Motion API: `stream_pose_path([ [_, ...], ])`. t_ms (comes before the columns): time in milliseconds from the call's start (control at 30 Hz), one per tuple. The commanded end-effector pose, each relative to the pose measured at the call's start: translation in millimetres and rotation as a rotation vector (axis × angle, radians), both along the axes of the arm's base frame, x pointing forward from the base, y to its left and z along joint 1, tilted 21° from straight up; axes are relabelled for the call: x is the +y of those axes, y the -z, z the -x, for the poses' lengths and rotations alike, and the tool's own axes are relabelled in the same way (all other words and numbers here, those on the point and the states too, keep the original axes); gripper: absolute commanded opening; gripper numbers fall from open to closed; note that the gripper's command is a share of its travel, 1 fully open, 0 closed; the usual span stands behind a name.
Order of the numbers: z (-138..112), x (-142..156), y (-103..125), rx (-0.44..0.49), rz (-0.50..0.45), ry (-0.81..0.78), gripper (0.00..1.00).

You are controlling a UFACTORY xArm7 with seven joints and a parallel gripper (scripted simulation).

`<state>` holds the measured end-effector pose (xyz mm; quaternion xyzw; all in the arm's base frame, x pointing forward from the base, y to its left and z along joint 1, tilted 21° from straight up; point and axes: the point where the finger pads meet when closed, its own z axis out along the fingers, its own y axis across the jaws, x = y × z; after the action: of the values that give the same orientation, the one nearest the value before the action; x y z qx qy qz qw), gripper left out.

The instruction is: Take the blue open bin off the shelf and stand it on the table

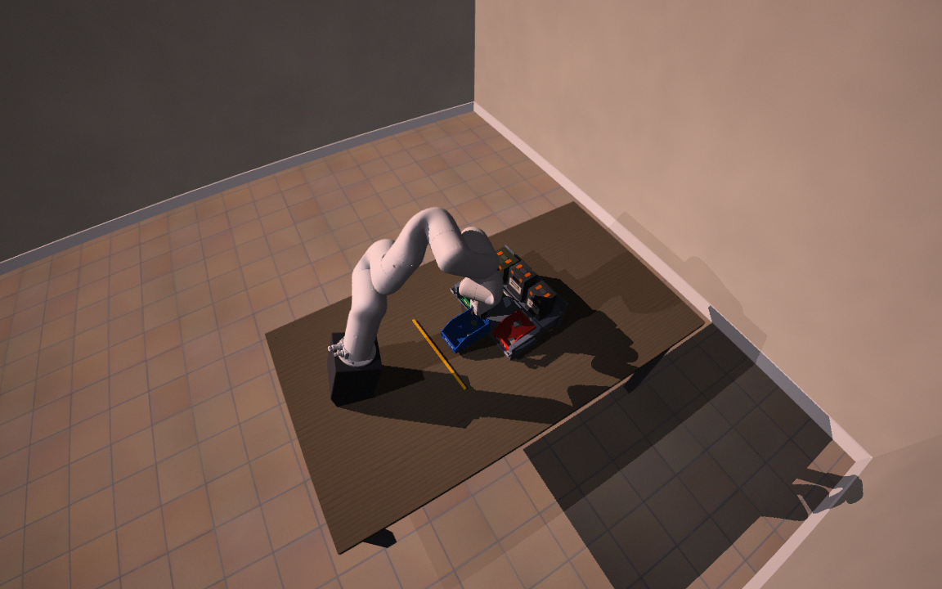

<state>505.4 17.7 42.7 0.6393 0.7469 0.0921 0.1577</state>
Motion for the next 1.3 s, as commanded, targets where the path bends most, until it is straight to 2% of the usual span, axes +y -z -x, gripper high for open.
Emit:
stream_pose_path([
  [0, -1, 0, -1, -0.003, 0.0, 0.0, 0.0],
  [100, -1, 0, -1, -0.003, 0.0, 0.0, 0.0],
  [267, 13, -2, 4, -0.003, 0.0, 0.0, 0.0],
  [1267, 22, -4, 9, -0.003, 0.0, 0.0, 0.0],
])
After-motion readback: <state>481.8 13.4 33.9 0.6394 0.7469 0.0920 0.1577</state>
